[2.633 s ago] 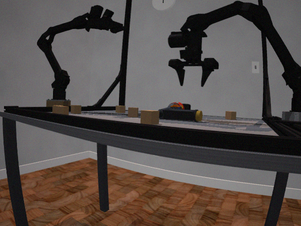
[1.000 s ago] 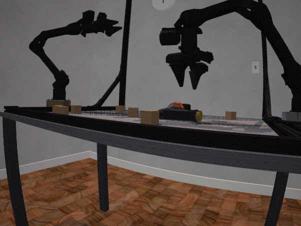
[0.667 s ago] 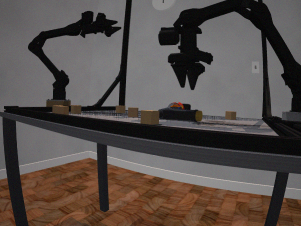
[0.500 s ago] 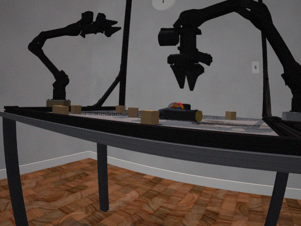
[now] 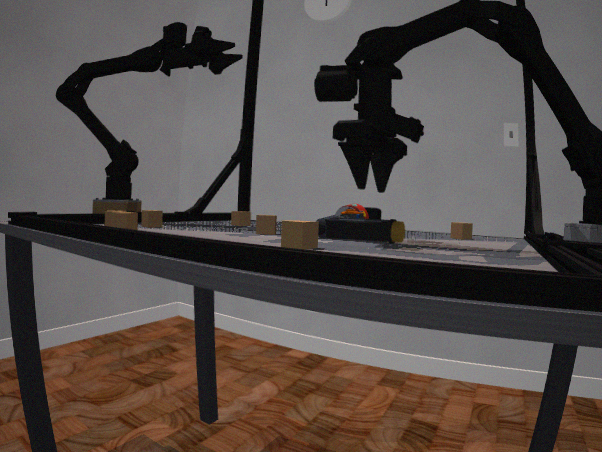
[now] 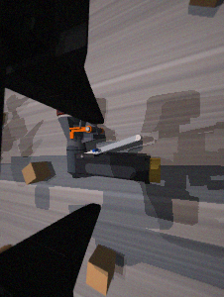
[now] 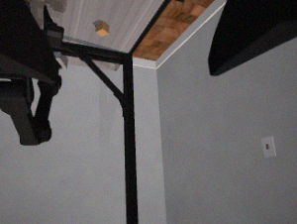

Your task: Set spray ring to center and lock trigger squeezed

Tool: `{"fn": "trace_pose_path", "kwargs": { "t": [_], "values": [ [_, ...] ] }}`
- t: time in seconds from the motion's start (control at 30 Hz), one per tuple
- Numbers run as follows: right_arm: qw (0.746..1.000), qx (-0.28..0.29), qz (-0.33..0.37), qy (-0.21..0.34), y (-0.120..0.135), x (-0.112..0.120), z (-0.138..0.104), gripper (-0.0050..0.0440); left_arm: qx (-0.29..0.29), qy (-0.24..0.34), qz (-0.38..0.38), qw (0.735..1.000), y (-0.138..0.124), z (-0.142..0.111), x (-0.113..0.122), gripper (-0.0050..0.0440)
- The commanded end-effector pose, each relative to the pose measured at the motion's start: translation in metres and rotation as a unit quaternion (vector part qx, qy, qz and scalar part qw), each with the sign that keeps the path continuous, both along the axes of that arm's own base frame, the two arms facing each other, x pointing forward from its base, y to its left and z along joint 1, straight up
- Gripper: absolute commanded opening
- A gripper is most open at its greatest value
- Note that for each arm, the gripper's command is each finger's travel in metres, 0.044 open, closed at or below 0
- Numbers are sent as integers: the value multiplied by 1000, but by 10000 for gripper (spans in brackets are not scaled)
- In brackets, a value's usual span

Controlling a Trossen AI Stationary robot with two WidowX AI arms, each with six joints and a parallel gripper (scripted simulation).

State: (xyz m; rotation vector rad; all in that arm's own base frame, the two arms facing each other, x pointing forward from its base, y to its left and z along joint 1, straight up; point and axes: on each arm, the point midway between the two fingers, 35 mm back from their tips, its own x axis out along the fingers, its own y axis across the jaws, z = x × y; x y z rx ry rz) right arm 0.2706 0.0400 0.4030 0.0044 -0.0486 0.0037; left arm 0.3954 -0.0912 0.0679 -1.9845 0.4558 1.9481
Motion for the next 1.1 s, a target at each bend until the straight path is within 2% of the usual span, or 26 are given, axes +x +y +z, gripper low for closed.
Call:
{"fn": "trace_pose_path", "kwargs": {
  "t": [0.0, 1.07],
  "values": [
    [1000, -2, -2, -1, -1, 0, 0, 400, 1, 9, 2, 1000, 0, -12, -2, 400],
    [1000, -2, -2, -1, -1, 0, 0, 400, 1, 9, 2, 1000, 1, -59, -3, 400]
  ]
}}
